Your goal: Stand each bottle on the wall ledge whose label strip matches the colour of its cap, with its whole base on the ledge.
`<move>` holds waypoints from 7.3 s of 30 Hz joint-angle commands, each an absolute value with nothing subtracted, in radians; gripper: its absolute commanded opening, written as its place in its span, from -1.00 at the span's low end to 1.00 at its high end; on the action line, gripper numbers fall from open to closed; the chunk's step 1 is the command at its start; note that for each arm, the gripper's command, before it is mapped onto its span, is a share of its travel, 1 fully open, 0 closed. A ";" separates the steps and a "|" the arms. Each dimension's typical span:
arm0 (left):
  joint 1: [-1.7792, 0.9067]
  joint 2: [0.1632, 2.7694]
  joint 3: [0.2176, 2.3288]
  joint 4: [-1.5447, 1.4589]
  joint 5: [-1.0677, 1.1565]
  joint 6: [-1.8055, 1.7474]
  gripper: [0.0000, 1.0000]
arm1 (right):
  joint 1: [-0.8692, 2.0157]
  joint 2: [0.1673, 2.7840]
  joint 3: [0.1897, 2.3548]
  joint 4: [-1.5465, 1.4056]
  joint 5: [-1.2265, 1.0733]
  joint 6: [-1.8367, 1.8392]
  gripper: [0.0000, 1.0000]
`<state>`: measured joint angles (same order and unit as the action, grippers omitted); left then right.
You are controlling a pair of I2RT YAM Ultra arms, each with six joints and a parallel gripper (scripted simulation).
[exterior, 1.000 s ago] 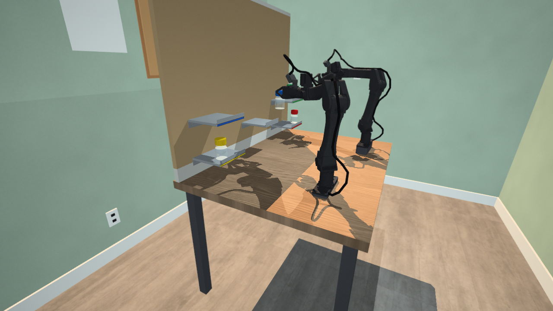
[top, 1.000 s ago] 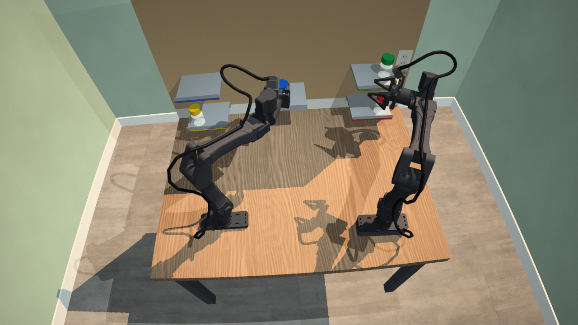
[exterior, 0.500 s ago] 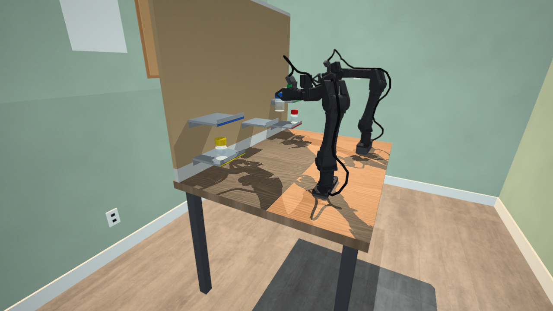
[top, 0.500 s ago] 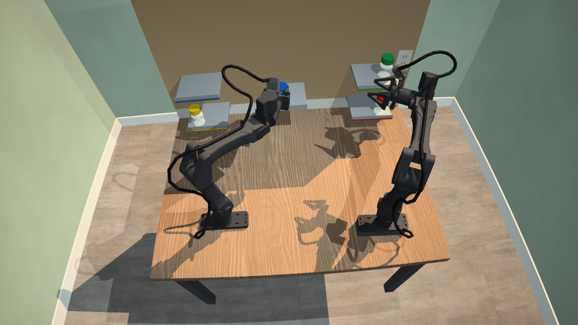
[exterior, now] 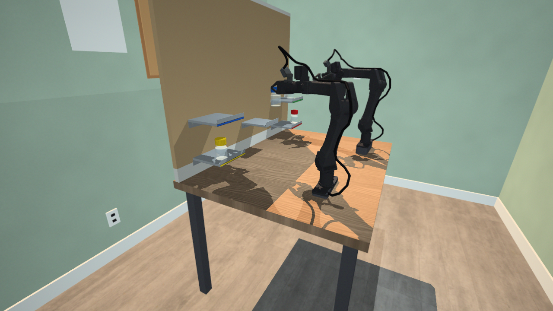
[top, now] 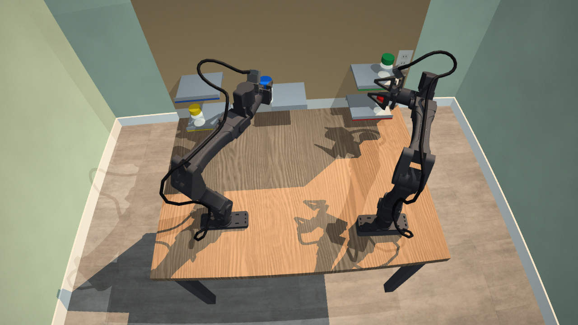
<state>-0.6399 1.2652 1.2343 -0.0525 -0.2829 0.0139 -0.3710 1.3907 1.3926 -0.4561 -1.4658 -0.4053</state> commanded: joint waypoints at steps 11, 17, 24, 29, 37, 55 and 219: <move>-0.109 1.154 1.249 -0.113 0.364 0.052 -0.02 | -0.374 1.393 1.418 -0.473 -1.478 -0.412 0.77; 0.099 1.197 1.276 -0.111 0.543 0.067 -0.02 | -0.374 1.393 1.418 -0.473 -1.478 -0.412 0.77; 0.442 1.303 1.354 -0.108 0.784 0.103 -0.02 | -0.374 1.393 1.418 -0.473 -1.478 -0.412 0.77; 0.588 1.393 1.432 -0.112 0.879 0.117 -0.02 | -0.374 1.393 1.418 -0.473 -1.478 -0.412 0.77; 0.616 1.417 1.468 -0.106 0.882 0.102 -0.02 | -0.374 1.393 1.418 -0.473 -1.478 -0.412 0.77; 0.417 1.266 1.309 -0.053 0.289 0.004 -0.02 | -0.374 1.393 1.418 -0.473 -1.478 -0.412 0.77; 0.345 1.499 1.296 0.268 0.213 0.009 0.40 | -0.374 1.393 1.418 -0.473 -1.478 -0.412 0.77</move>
<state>0.3325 1.5433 1.3079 0.2390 0.2108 0.0120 -0.3710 1.3907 1.3926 -0.4561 -1.4658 -0.4053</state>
